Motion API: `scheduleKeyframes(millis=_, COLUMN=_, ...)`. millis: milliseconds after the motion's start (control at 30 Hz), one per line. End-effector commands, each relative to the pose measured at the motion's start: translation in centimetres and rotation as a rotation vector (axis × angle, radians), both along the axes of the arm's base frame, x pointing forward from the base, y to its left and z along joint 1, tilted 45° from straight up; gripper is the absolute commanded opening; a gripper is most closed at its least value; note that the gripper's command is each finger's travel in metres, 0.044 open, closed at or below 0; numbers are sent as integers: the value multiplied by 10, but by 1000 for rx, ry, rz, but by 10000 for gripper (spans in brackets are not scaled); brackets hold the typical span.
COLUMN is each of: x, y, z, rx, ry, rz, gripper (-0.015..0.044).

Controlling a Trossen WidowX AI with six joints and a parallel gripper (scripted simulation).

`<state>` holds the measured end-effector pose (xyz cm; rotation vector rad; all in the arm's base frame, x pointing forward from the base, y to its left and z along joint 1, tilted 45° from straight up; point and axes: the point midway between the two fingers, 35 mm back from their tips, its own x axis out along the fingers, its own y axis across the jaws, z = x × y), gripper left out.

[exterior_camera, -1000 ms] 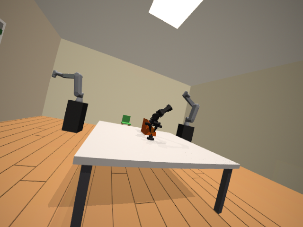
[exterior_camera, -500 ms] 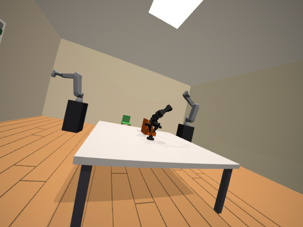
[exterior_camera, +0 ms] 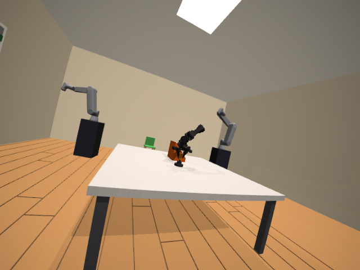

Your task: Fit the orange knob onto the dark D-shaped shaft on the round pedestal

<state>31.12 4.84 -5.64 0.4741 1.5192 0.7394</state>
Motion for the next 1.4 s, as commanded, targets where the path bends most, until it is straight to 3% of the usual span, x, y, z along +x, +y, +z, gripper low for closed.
scheduleKeyframes(millis=0, x=0, y=0, z=-1, rx=4, ry=1, rz=-3, gripper=0)
scheduleKeyframes(millis=433, x=1, y=-3, z=2, rx=4, ry=-6, rz=3, gripper=0)
scheduleKeyframes(millis=667, x=1, y=-2, z=2, rx=24, ry=-144, rz=147, gripper=0)
scheduleKeyframes(millis=1367, x=0, y=0, z=-1, rx=24, ry=-144, rz=147, gripper=0)
